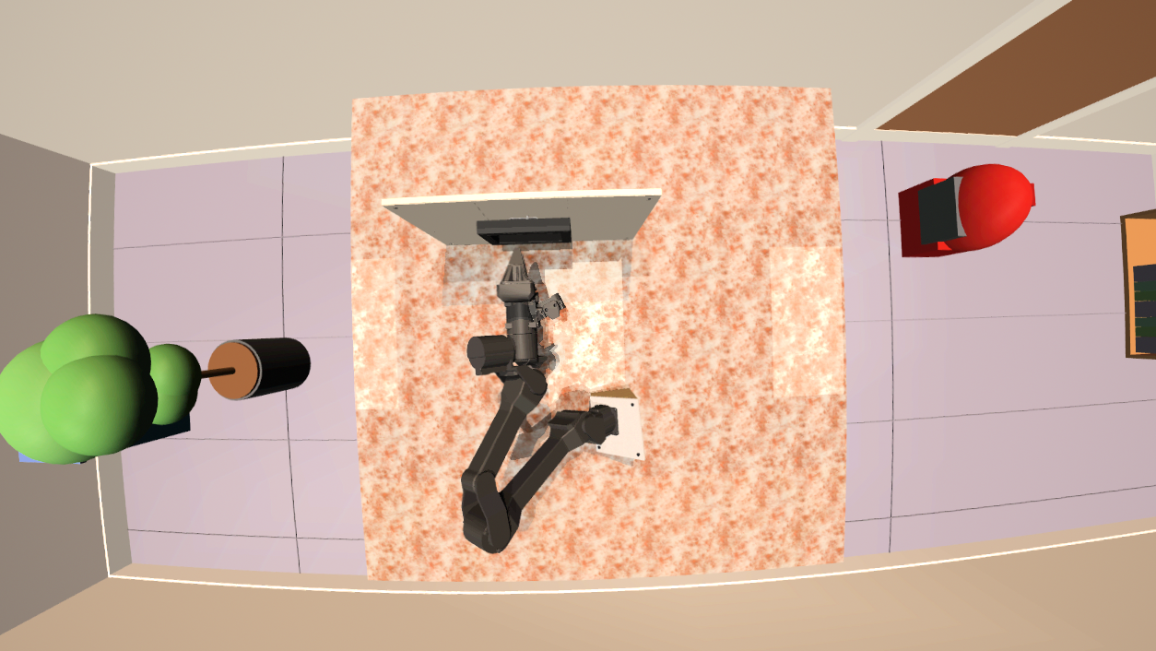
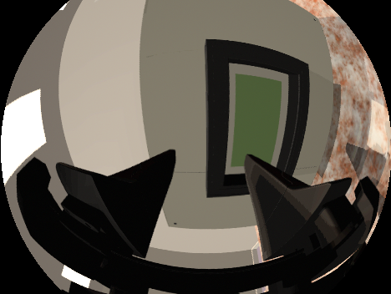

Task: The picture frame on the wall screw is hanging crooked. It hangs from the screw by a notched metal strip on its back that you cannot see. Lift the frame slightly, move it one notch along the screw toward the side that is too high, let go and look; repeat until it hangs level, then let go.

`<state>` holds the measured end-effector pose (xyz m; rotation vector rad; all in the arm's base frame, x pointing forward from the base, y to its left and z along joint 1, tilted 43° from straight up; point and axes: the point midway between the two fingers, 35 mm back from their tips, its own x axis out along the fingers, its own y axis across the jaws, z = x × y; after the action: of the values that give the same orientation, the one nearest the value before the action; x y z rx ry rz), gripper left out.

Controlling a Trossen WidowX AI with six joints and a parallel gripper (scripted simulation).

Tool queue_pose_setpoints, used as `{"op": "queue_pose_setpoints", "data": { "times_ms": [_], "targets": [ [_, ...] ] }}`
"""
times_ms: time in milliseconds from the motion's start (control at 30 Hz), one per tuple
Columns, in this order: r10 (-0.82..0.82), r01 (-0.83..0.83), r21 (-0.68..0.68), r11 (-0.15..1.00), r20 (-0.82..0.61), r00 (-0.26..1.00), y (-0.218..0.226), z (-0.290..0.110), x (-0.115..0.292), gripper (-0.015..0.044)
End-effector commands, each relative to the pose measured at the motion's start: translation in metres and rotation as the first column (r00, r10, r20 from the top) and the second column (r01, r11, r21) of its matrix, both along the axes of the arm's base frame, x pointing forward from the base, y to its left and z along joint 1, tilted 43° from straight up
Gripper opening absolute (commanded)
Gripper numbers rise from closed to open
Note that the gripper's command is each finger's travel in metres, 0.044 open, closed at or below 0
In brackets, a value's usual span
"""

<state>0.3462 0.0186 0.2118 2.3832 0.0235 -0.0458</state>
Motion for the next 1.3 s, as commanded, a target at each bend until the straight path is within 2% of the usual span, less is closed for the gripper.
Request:
{"op": "queue_pose_setpoints", "data": {
  "times_ms": [0,267,533,800,1267],
  "targets": [
    [-0.010,0.010,0.046,0.999,-0.010,1.000,0.000,-0.008,-0.034,0.0260],
    [-0.007,0.007,0.059,0.998,-0.003,1.000,-0.006,-0.001,-0.043,0.0260],
    [-0.013,0.014,0.135,0.991,-0.013,1.000,-0.031,0.015,-0.091,0.0260],
    [-0.018,0.022,0.207,0.978,-0.022,1.000,-0.036,0.013,-0.140,0.0260],
    [-0.018,0.022,0.208,0.978,-0.022,1.000,-0.036,0.012,-0.141,0.0260]
  ]
}}
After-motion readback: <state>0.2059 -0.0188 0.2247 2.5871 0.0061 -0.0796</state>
